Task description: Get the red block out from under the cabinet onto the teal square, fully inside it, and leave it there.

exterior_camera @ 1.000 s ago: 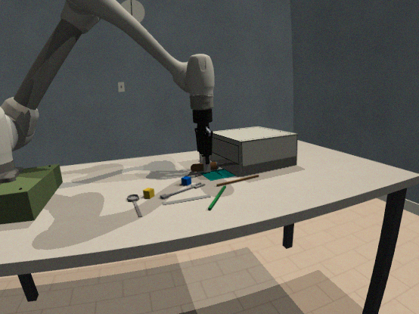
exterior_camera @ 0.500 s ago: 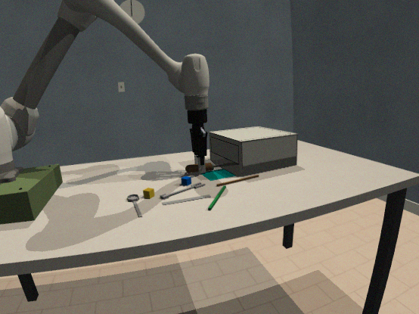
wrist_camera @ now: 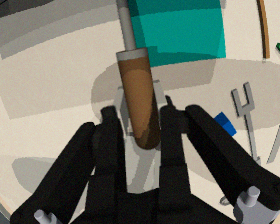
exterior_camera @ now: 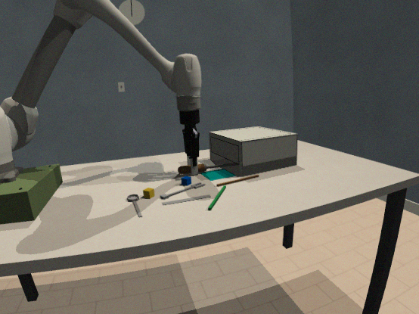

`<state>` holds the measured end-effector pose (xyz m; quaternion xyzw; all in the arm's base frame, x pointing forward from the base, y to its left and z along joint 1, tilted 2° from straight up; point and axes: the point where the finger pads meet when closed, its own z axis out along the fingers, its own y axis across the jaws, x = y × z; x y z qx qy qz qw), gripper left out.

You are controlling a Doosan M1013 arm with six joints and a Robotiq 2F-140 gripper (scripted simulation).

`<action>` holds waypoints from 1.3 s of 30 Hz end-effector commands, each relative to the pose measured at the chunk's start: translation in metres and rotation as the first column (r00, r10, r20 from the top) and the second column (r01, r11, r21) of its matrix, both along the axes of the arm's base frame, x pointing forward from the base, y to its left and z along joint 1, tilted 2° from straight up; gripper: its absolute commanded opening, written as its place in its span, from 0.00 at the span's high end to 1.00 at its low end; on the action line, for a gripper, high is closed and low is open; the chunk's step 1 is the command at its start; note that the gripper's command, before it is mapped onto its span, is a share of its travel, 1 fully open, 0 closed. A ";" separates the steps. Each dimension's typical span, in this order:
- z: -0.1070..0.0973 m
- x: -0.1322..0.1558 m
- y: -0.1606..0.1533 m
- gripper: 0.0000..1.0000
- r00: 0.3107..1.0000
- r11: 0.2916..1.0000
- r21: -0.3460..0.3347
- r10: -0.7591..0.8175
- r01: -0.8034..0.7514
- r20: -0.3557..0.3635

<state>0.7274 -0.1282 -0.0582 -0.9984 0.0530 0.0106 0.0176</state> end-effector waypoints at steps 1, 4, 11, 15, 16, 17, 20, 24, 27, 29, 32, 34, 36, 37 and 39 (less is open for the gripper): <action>0.000 -0.009 0.001 1.00 1.000 1.000 0.000 0.000 0.000 0.000; 0.001 -0.018 0.002 1.00 1.000 1.000 0.000 0.000 0.000 0.000; 0.001 -0.036 0.004 1.00 1.000 1.000 0.000 0.000 0.000 0.000; 0.001 -0.045 0.005 1.00 1.000 1.000 0.000 0.000 0.000 0.000; 0.001 -0.048 0.005 1.00 1.000 1.000 0.000 0.000 0.000 0.000; 0.001 -0.052 0.006 1.00 1.000 1.000 0.000 0.000 0.000 0.000; 0.002 -0.061 0.006 1.00 1.000 1.000 0.000 0.000 0.000 0.000; 0.002 -0.073 0.008 1.00 1.000 1.000 0.000 0.000 0.000 0.000; 0.002 -0.082 0.009 1.00 1.000 1.000 0.000 0.000 0.000 0.000; 0.002 -0.082 0.009 1.00 1.000 1.000 0.000 0.000 0.000 0.000; 0.002 -0.091 0.010 1.00 1.000 1.000 0.000 0.000 0.000 0.000; 0.002 -0.097 0.010 1.00 1.000 1.000 0.000 0.000 0.000 0.000; 0.003 -0.103 0.011 1.00 1.000 1.000 0.000 0.000 0.000 0.000; 0.003 -0.105 0.011 1.00 1.000 1.000 0.000 0.000 0.000 0.000; 0.003 -0.111 0.012 1.00 1.000 1.000 0.000 0.000 0.000 0.000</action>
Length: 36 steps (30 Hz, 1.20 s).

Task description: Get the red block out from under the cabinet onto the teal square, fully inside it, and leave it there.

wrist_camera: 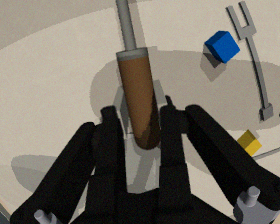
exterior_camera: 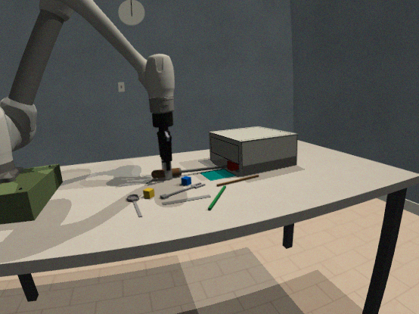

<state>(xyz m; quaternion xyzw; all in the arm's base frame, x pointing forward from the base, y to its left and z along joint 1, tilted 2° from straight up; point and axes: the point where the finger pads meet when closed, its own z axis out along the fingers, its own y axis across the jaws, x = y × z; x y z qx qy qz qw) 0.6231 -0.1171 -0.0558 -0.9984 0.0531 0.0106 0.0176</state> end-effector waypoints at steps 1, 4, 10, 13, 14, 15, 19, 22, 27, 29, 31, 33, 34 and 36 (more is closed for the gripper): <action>0.000 -0.009 0.001 1.00 1.000 1.000 0.000 0.000 0.000 0.000; 0.001 -0.017 0.002 1.00 1.000 1.000 0.000 0.000 0.000 0.000; 0.001 -0.026 0.003 1.00 1.000 1.000 0.000 0.000 0.000 0.000; 0.001 -0.032 0.003 1.00 1.000 1.000 0.000 0.000 0.000 0.000; 0.001 -0.034 0.004 1.00 1.000 1.000 0.000 0.000 0.000 0.000; 0.001 -0.036 0.004 1.00 1.000 1.000 0.000 0.000 0.000 0.000; 0.001 -0.043 0.005 1.00 1.000 1.000 0.000 0.000 0.000 0.000; 0.001 -0.047 0.005 1.00 1.000 1.000 0.000 0.000 0.000 0.000; 0.001 -0.051 0.005 1.00 1.000 1.000 0.000 0.000 0.000 0.000; 0.001 -0.053 0.006 1.00 1.000 1.000 0.000 0.000 0.000 0.000; 0.001 -0.055 0.006 1.00 1.000 1.000 0.000 0.000 0.000 0.000; 0.001 -0.057 0.006 1.00 1.000 1.000 0.000 0.000 0.000 0.000; 0.002 -0.058 0.006 1.00 1.000 1.000 0.000 0.000 0.000 0.000; 0.002 -0.059 0.006 1.00 1.000 1.000 0.000 0.000 0.000 0.000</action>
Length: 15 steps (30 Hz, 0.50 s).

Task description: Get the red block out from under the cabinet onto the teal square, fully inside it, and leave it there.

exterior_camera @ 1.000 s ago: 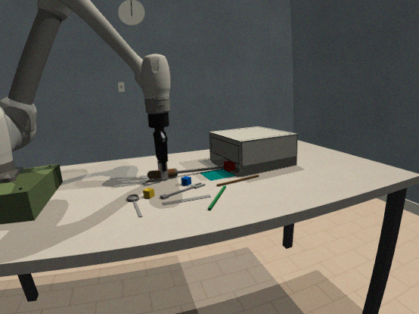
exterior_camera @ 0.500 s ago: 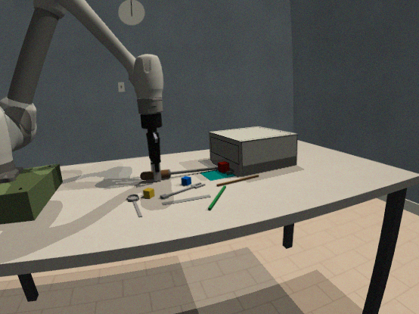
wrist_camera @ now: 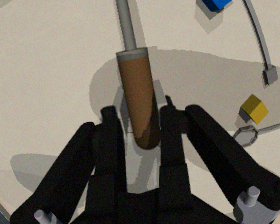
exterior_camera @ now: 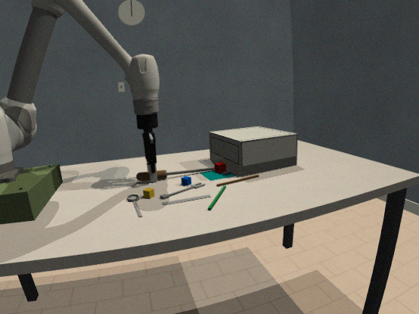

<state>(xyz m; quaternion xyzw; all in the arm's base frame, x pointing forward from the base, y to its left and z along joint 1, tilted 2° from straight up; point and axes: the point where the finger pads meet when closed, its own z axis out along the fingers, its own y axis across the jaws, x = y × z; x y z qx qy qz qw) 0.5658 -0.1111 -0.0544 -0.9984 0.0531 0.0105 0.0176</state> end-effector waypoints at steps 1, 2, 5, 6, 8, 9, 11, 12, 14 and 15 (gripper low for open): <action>0.000 -0.002 0.000 1.00 1.000 1.000 0.000 0.000 0.000 0.000; 0.000 -0.002 0.000 1.00 1.000 1.000 0.000 0.000 0.000 0.000; 0.000 -0.003 0.000 1.00 1.000 1.000 0.000 0.000 0.000 0.000; 0.000 -0.003 0.000 1.00 1.000 1.000 0.000 0.000 0.000 0.000; 0.000 -0.004 0.000 1.00 1.000 1.000 0.000 0.000 0.000 0.000; 0.000 -0.004 0.000 1.00 1.000 1.000 0.000 0.000 0.000 0.000; 0.000 -0.004 0.000 1.00 1.000 1.000 0.000 0.000 0.000 0.000; 0.000 -0.004 0.001 1.00 1.000 1.000 0.000 0.000 0.000 0.000; 0.000 -0.005 0.001 1.00 1.000 1.000 0.000 0.000 0.000 0.000; 0.000 -0.005 0.001 1.00 1.000 1.000 0.000 0.000 0.000 0.000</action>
